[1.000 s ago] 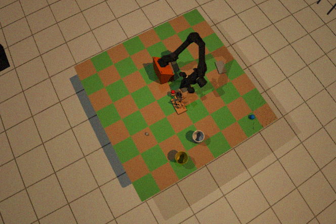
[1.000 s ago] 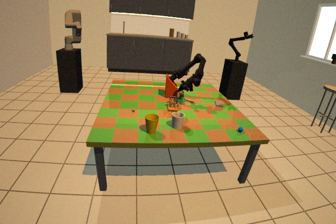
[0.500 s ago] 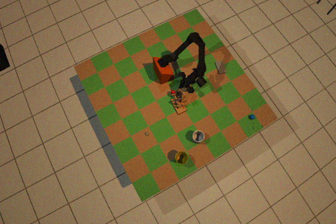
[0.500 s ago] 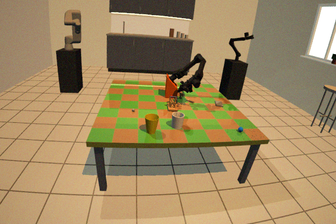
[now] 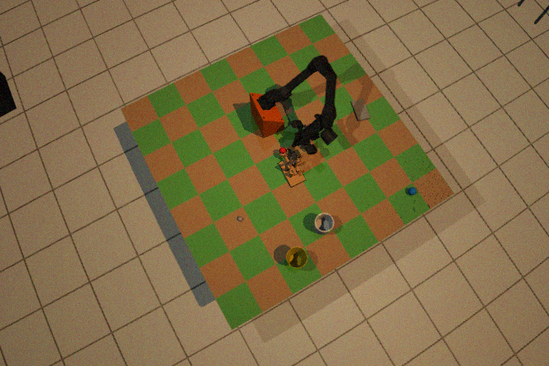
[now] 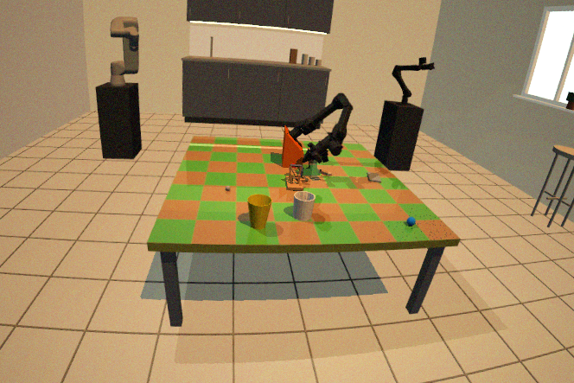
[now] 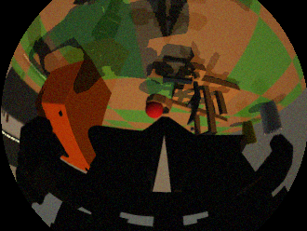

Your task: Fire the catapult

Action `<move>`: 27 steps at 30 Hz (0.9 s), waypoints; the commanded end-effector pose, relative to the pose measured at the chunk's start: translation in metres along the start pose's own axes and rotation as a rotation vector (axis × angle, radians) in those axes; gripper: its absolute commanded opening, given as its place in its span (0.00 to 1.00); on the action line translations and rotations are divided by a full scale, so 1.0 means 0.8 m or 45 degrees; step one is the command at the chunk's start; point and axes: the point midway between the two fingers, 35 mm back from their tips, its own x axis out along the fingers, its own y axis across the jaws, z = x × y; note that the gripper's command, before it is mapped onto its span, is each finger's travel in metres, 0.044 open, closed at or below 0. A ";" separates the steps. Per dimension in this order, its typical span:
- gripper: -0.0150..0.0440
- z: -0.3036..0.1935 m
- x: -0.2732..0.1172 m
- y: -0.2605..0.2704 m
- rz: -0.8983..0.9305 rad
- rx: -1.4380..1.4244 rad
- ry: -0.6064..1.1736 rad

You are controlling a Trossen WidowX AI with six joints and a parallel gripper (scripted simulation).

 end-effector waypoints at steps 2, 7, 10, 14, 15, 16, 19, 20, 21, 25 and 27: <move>0.25 0.007 0.008 0.000 0.000 0.005 0.004; 0.25 0.014 0.015 0.000 0.001 0.005 0.004; 0.25 0.018 0.019 0.000 0.001 0.005 0.004; 0.25 0.024 0.025 0.001 0.001 0.005 0.003; 0.25 0.025 0.027 0.001 0.001 0.005 0.003; 0.25 0.027 0.028 0.001 0.001 0.005 0.003; 0.25 0.031 0.033 0.002 0.001 0.005 0.003; 0.25 0.032 0.034 0.002 0.002 0.005 0.003; 0.25 0.034 0.036 0.002 0.002 0.005 0.003; 0.25 0.039 0.042 0.003 0.002 0.005 0.003; 0.25 0.042 0.045 0.004 0.002 0.005 0.003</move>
